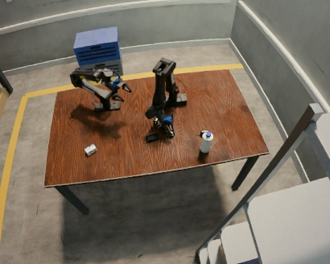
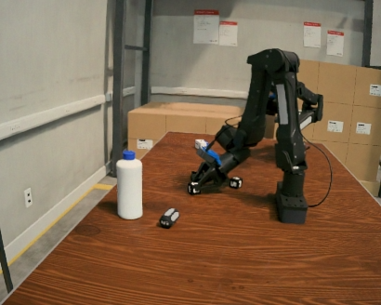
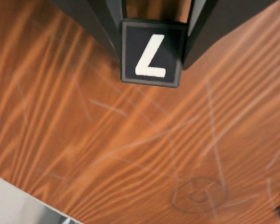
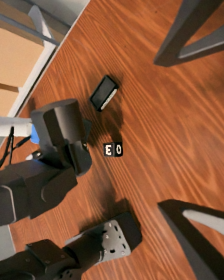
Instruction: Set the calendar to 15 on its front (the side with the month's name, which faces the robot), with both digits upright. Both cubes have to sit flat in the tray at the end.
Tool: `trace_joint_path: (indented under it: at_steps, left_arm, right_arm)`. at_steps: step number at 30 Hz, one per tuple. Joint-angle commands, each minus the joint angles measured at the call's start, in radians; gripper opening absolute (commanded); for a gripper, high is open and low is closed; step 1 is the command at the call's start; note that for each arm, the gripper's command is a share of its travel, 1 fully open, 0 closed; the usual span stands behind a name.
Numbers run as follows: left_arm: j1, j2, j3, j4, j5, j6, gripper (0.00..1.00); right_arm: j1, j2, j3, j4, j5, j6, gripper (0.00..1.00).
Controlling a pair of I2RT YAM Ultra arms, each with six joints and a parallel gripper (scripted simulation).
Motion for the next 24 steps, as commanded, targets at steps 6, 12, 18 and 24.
trace_joint_path:
  at_steps: [6,12,18,24]
  left_arm:
    - [-0.002,0.007,-0.013,-0.003,0.008,-0.003,0.43]
    - [0.010,-0.050,-0.045,0.041,-0.002,0.021,0.55]
    - [-0.050,-0.109,-0.031,-0.083,-0.021,-0.051,0.55]
    - [-0.082,-0.142,-0.009,-0.162,-0.032,-0.098,0.89]
  right_arm:
    - [-0.004,-0.017,0.018,-0.019,-0.007,-0.002,1.00]
    - [-0.004,-0.017,0.018,-0.019,-0.007,-0.002,1.00]
    - [-0.004,-0.017,0.018,-0.019,-0.007,-0.002,1.00]
    - [-0.004,-0.017,0.018,-0.019,-0.007,-0.002,1.00]
